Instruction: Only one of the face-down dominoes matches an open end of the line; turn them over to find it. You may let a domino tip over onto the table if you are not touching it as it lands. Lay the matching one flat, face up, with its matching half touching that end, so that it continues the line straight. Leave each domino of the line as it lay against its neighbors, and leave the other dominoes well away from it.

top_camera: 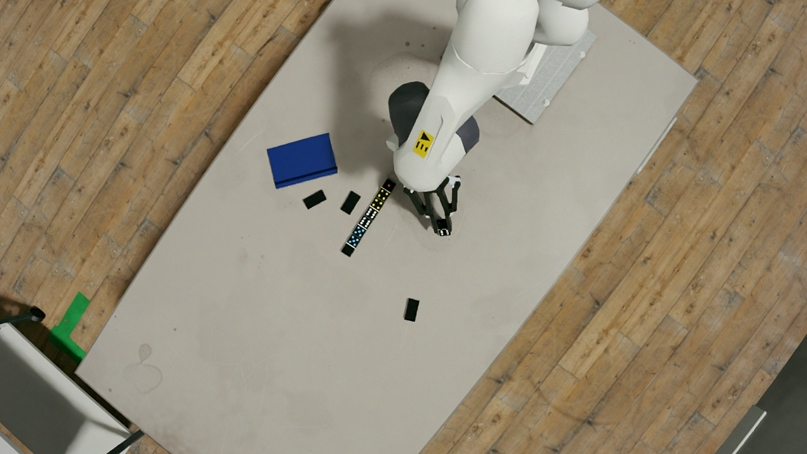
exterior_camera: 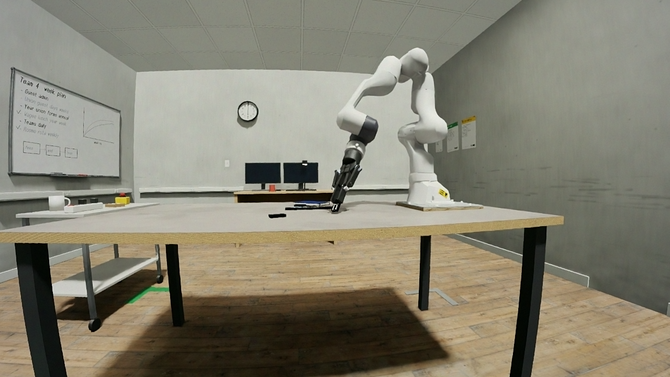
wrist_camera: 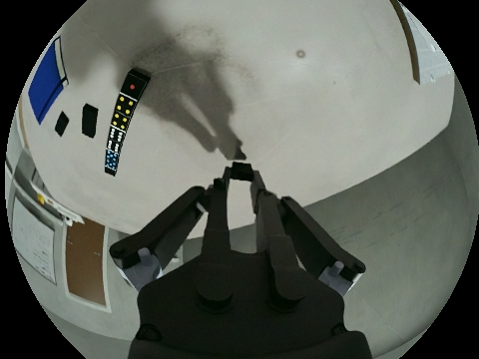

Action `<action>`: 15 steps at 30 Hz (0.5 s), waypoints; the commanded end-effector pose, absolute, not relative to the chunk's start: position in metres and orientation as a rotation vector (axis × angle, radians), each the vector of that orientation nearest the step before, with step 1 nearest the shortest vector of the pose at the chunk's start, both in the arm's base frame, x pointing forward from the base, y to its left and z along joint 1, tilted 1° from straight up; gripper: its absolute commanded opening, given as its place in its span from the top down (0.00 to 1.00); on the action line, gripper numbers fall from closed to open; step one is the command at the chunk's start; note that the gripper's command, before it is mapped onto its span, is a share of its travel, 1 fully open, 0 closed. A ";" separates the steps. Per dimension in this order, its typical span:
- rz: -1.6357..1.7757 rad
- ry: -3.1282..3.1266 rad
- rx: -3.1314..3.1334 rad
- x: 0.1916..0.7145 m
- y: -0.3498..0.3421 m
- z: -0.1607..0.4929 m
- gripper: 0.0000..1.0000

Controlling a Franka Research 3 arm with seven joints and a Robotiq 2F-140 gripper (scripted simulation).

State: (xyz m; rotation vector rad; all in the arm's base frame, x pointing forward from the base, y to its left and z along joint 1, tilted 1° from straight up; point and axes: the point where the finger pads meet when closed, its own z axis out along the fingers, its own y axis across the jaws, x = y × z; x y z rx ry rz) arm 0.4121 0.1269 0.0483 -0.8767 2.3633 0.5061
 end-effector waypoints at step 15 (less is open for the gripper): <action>0.534 1.969 -0.958 0.403 0.130 0.040 0.77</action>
